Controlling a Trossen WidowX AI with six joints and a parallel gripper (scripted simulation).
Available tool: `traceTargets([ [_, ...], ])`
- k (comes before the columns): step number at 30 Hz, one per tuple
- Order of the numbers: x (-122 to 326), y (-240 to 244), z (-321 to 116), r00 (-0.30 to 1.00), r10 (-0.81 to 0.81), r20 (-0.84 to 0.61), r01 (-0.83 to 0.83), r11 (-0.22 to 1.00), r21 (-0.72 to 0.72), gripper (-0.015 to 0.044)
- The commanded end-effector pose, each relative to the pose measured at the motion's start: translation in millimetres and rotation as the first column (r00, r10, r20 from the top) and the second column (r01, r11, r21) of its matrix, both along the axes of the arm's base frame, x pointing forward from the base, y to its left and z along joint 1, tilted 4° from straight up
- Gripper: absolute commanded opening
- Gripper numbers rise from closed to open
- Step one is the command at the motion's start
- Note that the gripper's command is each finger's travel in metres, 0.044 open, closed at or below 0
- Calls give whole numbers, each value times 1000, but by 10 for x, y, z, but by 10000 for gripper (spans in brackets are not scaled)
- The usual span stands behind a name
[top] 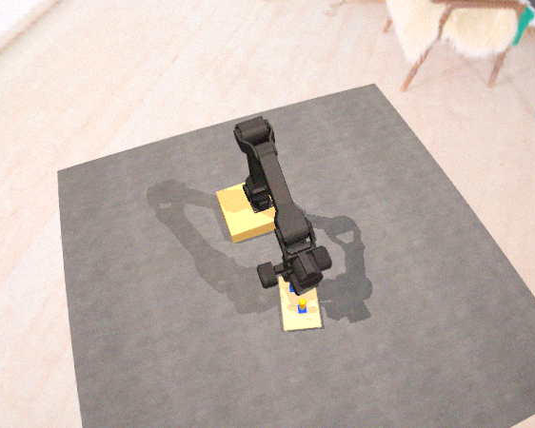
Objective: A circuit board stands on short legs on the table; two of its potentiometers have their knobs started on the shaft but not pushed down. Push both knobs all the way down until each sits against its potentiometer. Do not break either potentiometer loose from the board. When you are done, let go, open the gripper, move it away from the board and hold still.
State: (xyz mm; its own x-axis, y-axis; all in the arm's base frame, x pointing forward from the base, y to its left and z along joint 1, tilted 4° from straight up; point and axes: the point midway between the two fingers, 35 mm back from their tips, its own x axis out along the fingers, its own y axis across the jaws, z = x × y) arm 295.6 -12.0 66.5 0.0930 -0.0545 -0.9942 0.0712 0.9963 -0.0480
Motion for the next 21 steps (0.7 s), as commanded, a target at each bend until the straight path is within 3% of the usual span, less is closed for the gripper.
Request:
traceTargets([
  [1,12,-18,-113,1000,0,-14,-1,1000,-6,0],
  [21,-2,-3,127,1000,0,-14,-1,1000,-6,0],
])
